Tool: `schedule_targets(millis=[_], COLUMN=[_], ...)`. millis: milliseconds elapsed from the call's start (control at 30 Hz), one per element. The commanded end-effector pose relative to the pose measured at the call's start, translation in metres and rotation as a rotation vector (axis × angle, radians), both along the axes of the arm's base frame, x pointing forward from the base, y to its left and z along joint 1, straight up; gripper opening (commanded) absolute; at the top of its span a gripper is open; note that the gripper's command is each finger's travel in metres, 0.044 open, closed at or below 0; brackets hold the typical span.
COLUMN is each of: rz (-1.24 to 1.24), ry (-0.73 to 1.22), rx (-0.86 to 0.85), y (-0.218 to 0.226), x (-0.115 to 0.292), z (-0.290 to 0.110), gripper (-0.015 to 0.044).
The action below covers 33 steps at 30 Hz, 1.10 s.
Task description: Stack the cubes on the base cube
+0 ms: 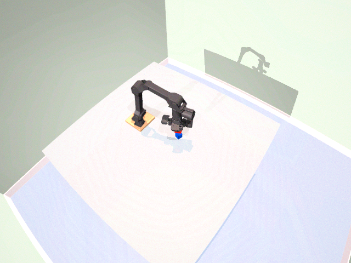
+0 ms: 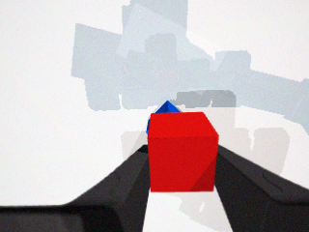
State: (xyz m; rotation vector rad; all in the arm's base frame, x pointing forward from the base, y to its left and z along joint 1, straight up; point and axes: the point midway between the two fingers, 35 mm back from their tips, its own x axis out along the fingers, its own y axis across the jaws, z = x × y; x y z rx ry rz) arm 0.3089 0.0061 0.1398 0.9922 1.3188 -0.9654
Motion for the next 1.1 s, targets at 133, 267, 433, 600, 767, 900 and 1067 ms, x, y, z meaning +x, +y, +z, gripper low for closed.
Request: schedule_targets(millis=[133, 267, 433, 600, 767, 900, 1067], rz=[-0.029, -0.029, -0.030, -0.030, -0.030, -0.030, -0.029], ry=[0.002, 0.002, 0.002, 0.002, 0.002, 0.002, 0.002], rx=[-0.002, -0.001, -0.001, -0.001, -0.001, -0.001, -0.001], y=[0.010, 0.010, 0.010, 0.010, 0.010, 0.010, 0.010], x=[0.000, -0.001, -0.001, -0.001, -0.001, -0.001, 0.000], z=[-0.007, -0.019, -0.033, -0.033, -0.033, -0.036, -0.047], gripper=[0.0105, 0.0105, 0.0105, 0.0105, 0.0105, 0.0105, 0.0105])
